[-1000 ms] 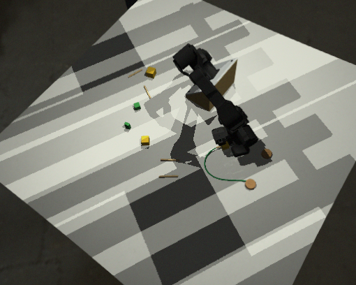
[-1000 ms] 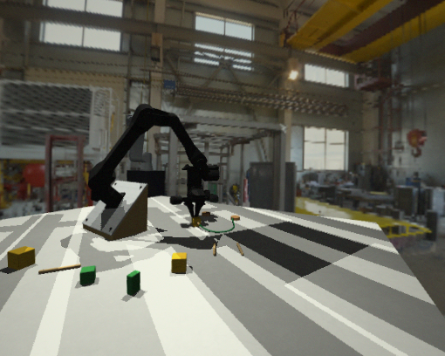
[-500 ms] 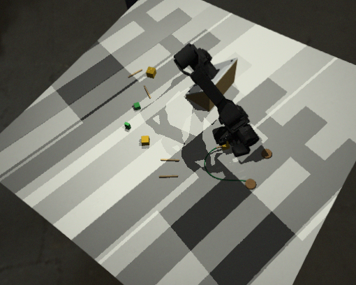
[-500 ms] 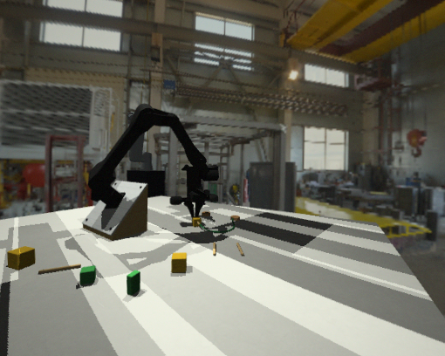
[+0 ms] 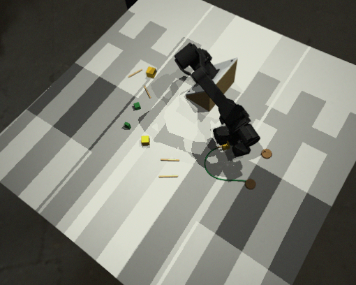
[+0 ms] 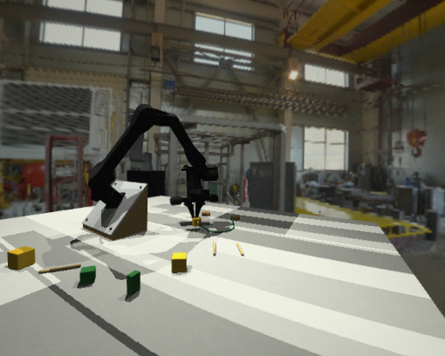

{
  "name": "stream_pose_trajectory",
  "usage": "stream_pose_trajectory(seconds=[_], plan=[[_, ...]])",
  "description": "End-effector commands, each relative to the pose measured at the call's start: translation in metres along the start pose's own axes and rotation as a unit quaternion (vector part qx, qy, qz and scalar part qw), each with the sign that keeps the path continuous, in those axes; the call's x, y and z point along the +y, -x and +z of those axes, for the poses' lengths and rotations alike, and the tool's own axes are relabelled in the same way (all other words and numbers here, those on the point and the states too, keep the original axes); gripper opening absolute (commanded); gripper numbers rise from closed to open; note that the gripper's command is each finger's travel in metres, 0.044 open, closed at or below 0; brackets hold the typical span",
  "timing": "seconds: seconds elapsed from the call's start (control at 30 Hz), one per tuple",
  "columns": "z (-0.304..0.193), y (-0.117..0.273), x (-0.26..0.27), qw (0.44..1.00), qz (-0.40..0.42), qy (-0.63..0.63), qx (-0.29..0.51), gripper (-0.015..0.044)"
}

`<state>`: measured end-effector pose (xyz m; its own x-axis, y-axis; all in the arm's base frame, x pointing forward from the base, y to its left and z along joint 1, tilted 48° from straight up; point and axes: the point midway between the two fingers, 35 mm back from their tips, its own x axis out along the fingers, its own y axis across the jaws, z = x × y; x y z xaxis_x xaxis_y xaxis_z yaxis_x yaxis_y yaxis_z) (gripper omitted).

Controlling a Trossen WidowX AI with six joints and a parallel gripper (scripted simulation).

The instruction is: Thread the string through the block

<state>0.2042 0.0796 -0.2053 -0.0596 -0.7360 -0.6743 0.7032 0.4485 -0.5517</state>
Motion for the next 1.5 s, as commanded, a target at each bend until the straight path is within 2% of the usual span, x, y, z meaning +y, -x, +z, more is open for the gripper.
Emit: stream_pose_trajectory(seconds=[0.0, 1.47], plan=[[-0.001, 0.0, 0.0, 1.0, 0.0, 0.0, 0.0, 0.0], [-0.057, 0.002, 0.0, 0.999, 0.033, -0.011, -0.006, 0.0]])
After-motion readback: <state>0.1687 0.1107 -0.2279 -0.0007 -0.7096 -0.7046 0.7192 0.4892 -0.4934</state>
